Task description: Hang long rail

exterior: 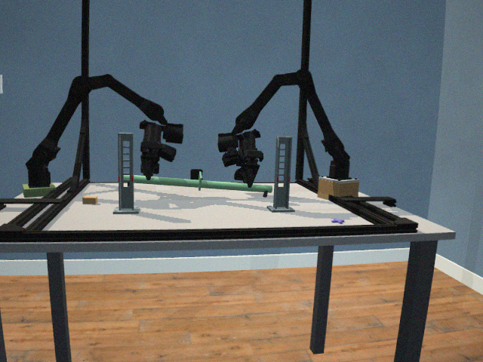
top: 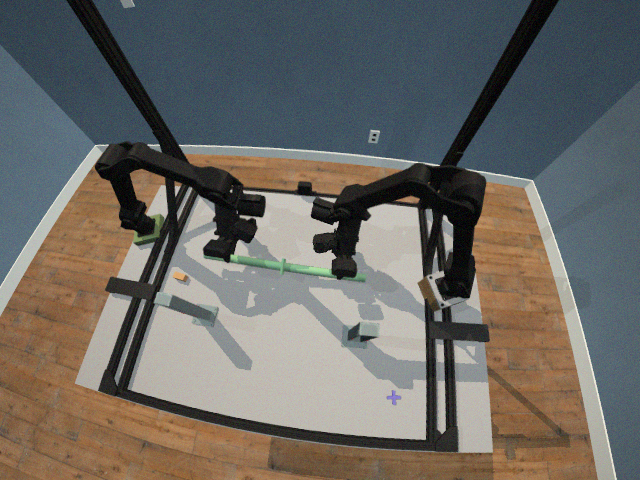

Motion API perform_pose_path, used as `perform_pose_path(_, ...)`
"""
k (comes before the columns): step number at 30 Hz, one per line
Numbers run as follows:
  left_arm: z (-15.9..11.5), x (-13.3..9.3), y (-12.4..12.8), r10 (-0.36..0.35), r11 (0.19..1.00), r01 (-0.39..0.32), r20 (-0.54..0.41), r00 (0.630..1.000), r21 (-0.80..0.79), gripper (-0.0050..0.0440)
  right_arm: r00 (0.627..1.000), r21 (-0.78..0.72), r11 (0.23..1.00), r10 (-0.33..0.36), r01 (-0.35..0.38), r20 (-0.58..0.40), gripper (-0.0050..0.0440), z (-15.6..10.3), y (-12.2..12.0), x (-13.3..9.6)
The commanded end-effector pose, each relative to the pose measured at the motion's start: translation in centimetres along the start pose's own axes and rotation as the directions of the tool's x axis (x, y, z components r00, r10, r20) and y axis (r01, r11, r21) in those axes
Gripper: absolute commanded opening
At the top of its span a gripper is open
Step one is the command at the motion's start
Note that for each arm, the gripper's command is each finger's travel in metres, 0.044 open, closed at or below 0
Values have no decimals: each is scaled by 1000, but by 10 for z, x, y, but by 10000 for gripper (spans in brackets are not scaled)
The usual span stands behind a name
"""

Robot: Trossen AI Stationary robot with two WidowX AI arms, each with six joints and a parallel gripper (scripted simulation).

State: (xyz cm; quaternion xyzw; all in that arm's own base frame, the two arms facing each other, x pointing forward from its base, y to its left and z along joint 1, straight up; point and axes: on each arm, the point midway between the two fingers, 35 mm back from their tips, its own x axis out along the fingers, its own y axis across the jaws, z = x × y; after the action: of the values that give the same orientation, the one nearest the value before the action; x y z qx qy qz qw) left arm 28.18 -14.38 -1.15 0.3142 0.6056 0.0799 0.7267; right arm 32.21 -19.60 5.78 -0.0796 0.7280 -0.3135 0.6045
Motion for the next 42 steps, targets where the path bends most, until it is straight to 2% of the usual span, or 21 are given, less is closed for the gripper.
perform_pose_path(1,-4,4,-3,0,1000,1,11,1000,-11,0,1000,-10,1000,1,-1,-12,0,3,-1,-1)
perform_pose_path(13,-3,5,-4,0,1000,1,11,1000,-11,0,1000,-10,1000,1,-1,-12,0,3,1,0)
perform_pose_path(27,-3,2,-2,0,1000,1,11,1000,-11,336,1000,-10,1000,1,-1,-12,0,3,1,-1)
perform_pose_path(29,-3,2,-2,0,1000,1,11,1000,-11,336,1000,-10,1000,1,-1,-12,0,3,1,-1)
perform_pose_path(33,-3,2,-2,0,1000,1,11,1000,-11,432,1000,-10,1000,1,-1,-12,0,3,1,-1)
perform_pose_path(38,-3,-2,-3,-1,1000,1,11,1000,-11,440,1000,-10,1000,1,-1,-12,0,3,1,-1)
perform_pose_path(42,-3,-26,-3,-2,1000,2,10,1000,-8,440,1000,-10,1000,1,-1,-12,0,3,1,-1)
